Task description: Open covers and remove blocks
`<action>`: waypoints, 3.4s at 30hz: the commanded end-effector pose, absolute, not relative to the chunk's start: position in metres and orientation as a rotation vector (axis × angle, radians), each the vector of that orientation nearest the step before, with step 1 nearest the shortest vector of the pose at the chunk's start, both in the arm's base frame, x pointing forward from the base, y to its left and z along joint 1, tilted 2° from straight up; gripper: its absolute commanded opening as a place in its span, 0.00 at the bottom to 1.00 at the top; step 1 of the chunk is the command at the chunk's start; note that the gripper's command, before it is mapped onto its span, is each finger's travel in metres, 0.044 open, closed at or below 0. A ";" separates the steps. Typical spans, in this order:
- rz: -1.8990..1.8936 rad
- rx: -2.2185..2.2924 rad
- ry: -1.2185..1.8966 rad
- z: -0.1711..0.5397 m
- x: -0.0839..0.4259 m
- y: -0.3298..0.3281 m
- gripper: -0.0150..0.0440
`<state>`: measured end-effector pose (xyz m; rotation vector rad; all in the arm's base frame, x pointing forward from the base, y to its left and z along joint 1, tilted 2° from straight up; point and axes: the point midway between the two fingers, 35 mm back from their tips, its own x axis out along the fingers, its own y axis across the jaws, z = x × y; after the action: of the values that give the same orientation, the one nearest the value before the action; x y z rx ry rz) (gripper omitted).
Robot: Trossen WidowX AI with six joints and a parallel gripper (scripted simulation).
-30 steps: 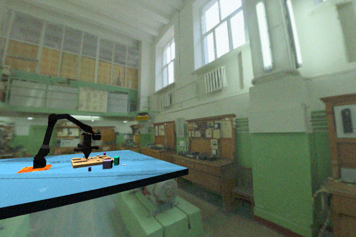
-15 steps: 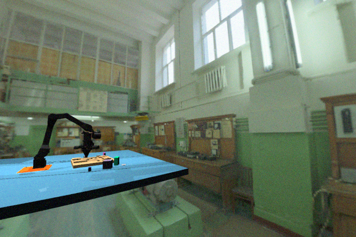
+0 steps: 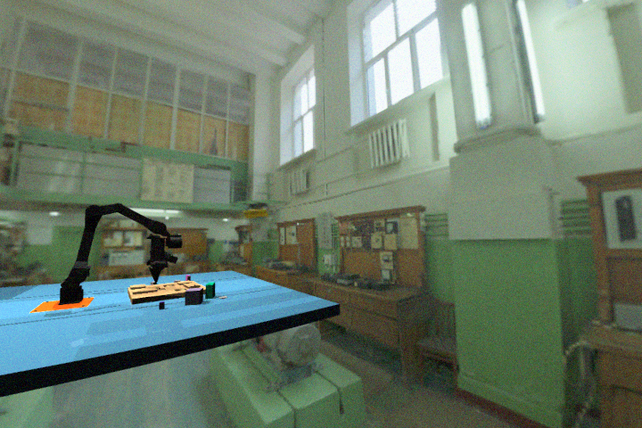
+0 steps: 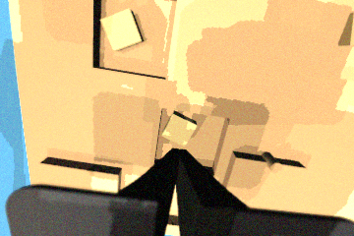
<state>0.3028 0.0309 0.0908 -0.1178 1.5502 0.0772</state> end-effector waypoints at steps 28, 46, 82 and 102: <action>-1.353 1.362 1.053 0.120 0.304 0.032 0.25; -1.353 1.362 1.053 0.073 0.305 0.031 0.25; -1.354 1.361 1.052 0.056 0.300 0.021 0.25; -1.015 1.003 1.276 0.055 0.298 0.015 0.25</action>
<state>0.2985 0.0159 0.0567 0.9453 1.3065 -0.9503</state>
